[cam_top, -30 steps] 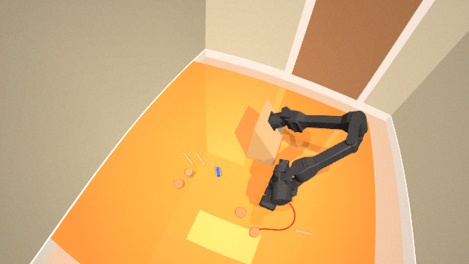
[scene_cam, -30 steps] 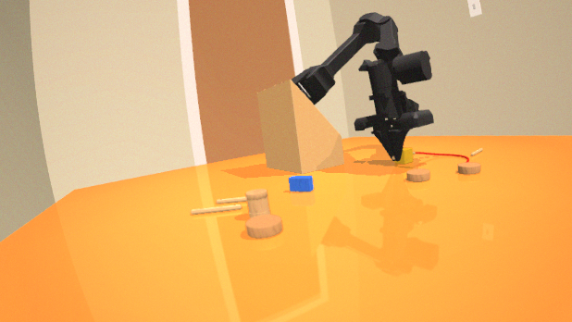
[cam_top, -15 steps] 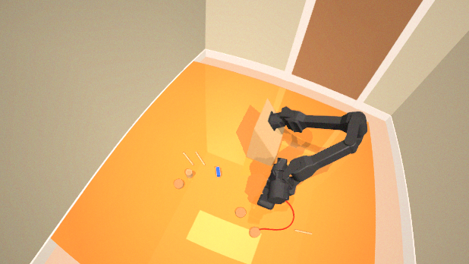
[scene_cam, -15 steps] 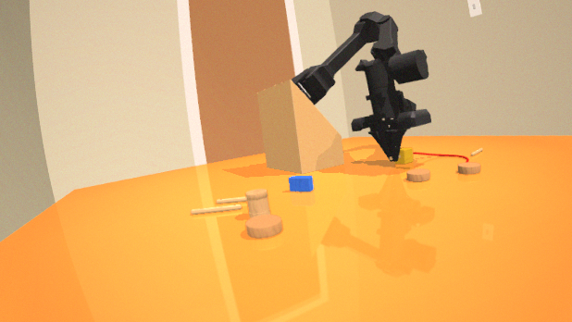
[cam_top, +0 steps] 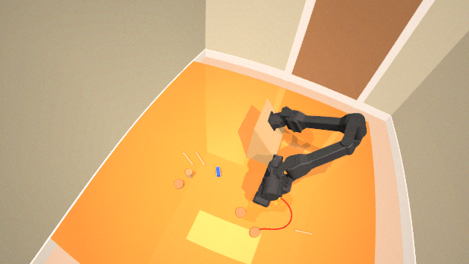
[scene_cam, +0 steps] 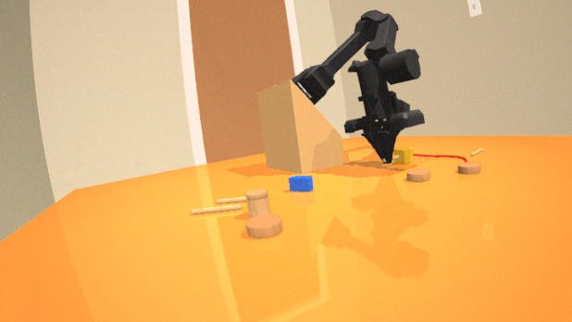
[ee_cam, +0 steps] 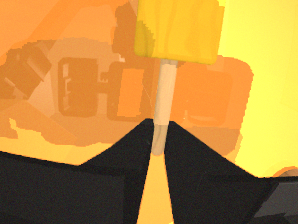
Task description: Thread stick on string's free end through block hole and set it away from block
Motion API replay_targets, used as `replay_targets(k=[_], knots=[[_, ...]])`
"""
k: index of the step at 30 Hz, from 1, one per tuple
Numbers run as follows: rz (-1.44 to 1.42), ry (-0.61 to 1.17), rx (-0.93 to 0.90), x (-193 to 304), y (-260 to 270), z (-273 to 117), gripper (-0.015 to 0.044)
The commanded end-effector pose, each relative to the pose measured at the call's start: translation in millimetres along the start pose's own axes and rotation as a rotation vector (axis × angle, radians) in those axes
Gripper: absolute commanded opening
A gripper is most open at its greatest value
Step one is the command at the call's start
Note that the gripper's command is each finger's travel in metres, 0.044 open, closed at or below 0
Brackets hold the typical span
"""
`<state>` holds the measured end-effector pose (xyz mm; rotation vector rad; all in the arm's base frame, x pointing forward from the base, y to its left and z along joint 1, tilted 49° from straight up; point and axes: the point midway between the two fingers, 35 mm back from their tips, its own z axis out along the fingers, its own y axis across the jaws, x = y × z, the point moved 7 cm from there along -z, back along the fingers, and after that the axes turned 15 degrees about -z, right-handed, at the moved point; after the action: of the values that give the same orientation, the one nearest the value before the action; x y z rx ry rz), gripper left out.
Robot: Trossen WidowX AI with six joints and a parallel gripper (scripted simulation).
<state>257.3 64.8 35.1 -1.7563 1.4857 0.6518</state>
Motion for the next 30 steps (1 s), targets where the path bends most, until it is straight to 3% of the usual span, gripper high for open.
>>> replay_targets(k=[1, 30], knots=[[-0.001, -0.003, -0.001, 5, 4, 1, 0.0], [0.002, 0.003, 0.01, 46, 13, -3, 0.0]])
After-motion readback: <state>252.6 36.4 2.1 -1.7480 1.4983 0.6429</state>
